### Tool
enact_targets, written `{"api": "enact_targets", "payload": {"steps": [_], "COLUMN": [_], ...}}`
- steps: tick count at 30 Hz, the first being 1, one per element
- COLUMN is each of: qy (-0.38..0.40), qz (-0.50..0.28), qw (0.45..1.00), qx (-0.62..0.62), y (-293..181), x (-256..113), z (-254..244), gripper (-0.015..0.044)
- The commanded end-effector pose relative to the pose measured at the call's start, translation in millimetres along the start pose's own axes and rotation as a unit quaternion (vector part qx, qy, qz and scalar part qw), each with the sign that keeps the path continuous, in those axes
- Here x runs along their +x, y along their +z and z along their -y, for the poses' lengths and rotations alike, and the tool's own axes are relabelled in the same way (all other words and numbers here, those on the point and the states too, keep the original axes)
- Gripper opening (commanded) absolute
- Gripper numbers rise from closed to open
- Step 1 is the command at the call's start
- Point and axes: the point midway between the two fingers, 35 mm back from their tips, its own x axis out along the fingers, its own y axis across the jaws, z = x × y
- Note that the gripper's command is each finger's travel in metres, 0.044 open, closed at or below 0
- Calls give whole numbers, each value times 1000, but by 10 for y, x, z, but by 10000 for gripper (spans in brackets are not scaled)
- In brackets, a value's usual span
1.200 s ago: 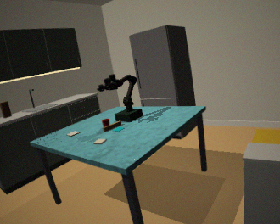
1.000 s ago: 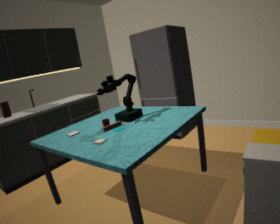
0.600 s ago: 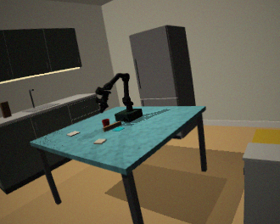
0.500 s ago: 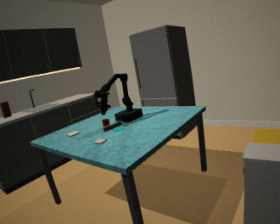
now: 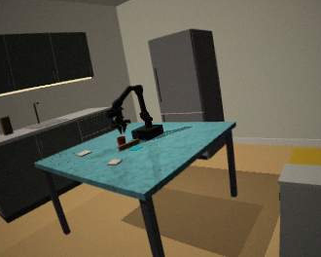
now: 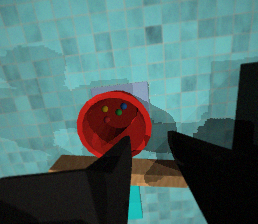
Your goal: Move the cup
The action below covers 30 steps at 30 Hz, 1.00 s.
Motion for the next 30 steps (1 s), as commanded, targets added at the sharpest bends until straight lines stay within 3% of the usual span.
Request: {"api": "enact_targets", "payload": {"steps": [1,30], "qy": [-2,-3], "qz": [1,1], "qw": [1000,1000], "qx": [4,4], "y": [8,14], "x": [29,499], "z": [5,1], "gripper": [148,148]}}
